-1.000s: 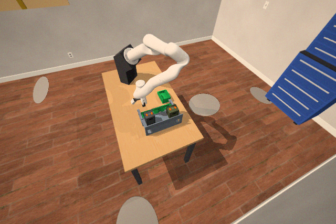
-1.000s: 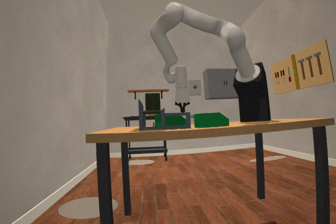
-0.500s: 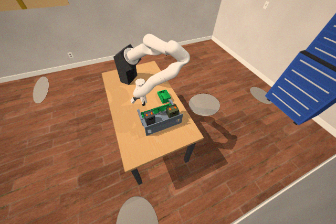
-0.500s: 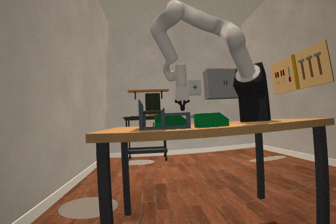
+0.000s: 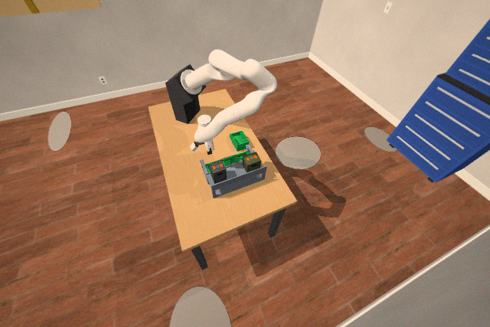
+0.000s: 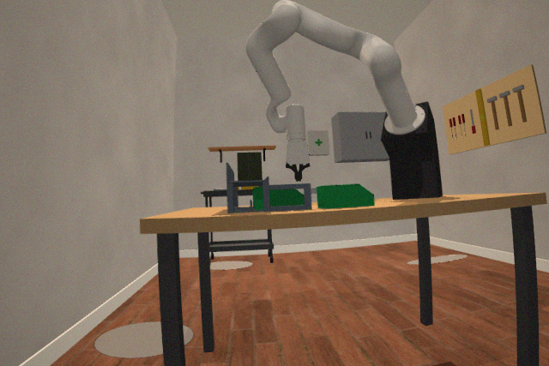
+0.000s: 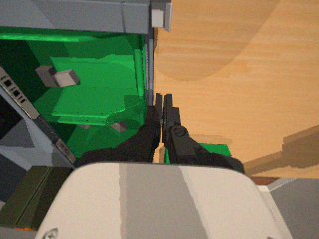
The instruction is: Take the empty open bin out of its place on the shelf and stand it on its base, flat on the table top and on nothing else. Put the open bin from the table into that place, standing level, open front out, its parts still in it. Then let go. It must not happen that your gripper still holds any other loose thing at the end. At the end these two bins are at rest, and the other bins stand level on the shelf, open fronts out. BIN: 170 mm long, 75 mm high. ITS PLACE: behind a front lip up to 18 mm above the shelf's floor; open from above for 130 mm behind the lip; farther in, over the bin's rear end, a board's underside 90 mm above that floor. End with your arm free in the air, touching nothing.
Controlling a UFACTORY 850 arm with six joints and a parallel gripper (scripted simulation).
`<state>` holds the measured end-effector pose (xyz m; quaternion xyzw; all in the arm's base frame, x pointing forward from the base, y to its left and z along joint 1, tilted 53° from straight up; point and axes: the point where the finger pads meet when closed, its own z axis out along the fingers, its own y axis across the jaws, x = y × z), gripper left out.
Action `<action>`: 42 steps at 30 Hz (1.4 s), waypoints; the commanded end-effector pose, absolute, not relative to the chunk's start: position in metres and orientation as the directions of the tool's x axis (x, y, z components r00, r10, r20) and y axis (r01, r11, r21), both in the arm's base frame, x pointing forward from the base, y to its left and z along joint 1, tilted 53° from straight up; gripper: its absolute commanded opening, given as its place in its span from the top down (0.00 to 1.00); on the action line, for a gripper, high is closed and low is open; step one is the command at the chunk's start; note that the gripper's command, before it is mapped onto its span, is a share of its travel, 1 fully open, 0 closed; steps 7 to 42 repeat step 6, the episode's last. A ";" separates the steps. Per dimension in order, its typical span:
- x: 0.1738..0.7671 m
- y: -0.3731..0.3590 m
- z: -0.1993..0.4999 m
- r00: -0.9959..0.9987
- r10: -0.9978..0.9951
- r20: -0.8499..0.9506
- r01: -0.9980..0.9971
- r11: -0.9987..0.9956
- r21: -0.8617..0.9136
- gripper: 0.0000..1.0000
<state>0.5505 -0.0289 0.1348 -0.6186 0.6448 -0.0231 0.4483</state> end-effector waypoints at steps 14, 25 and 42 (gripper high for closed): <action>0.551 -0.029 0.135 0.167 -0.819 -0.549 -0.777 0.234 -0.585 1.00; 0.551 -0.029 0.135 0.167 -0.819 -0.549 -0.777 0.234 -0.585 1.00; 0.551 -0.029 0.135 0.167 -0.819 -0.549 -0.777 0.234 -0.585 1.00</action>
